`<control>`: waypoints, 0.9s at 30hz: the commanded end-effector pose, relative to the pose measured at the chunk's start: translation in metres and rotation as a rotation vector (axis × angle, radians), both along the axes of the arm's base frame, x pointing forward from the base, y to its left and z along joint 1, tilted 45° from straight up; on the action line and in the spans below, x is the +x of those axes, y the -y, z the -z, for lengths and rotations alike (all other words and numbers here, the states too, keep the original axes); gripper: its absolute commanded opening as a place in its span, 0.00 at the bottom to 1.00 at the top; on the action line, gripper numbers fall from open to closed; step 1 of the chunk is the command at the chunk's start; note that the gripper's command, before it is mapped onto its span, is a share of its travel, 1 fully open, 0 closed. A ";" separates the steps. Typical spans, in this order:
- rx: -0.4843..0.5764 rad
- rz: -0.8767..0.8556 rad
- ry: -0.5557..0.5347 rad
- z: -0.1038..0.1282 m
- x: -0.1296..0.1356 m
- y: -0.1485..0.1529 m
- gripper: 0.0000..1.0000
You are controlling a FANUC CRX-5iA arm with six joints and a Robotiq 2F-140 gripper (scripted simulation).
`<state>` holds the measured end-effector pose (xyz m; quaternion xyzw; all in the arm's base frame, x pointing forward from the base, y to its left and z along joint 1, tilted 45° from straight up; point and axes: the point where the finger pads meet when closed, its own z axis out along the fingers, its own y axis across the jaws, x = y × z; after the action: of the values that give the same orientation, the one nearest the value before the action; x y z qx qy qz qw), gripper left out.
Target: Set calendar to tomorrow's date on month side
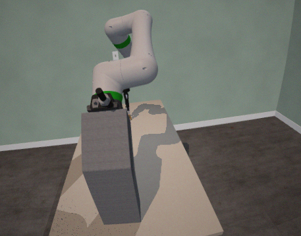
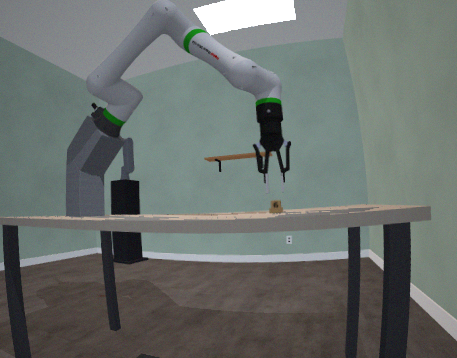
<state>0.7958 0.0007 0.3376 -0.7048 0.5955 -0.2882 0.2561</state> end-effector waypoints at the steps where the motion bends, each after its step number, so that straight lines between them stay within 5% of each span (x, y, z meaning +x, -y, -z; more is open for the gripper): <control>1: 0.000 0.000 0.000 0.002 0.003 0.000 0.36; 27: 0.000 0.000 0.000 0.011 0.011 0.000 0.36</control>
<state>0.8068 0.0007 0.3265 -0.7048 0.5955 -0.2882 0.2561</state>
